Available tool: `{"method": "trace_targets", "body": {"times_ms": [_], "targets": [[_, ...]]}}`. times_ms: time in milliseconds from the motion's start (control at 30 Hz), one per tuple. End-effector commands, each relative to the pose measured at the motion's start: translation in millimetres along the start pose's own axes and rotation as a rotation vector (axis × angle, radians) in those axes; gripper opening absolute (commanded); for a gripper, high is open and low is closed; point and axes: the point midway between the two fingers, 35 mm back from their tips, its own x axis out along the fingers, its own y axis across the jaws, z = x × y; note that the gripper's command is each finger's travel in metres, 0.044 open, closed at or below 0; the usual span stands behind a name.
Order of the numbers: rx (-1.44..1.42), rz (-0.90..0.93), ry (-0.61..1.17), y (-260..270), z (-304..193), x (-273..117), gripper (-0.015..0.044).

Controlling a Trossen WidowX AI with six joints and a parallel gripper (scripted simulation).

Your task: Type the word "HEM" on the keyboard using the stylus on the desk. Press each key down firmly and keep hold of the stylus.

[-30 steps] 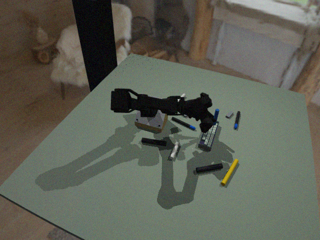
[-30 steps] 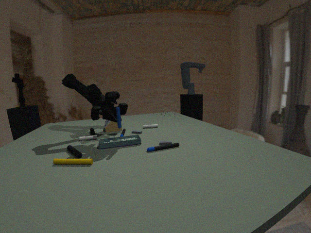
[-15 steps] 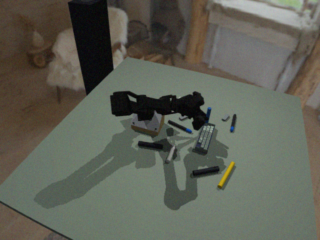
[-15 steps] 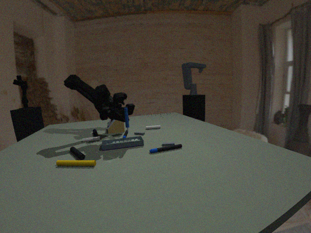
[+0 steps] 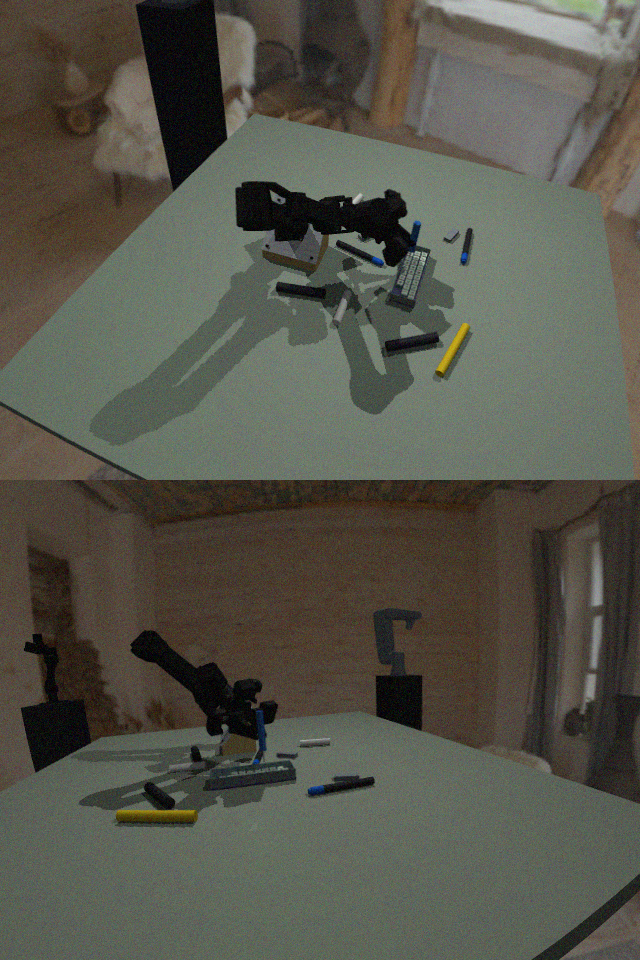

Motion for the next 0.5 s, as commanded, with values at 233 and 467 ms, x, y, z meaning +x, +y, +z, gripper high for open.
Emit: {"method": "trace_targets", "body": {"times_ms": [233,467], "targets": [[-0.010,0.009,0.006,3.7,-5.7,-0.3,0.0081],[-0.010,0.009,0.006,3.7,-6.9,0.3,0.0081]]}}
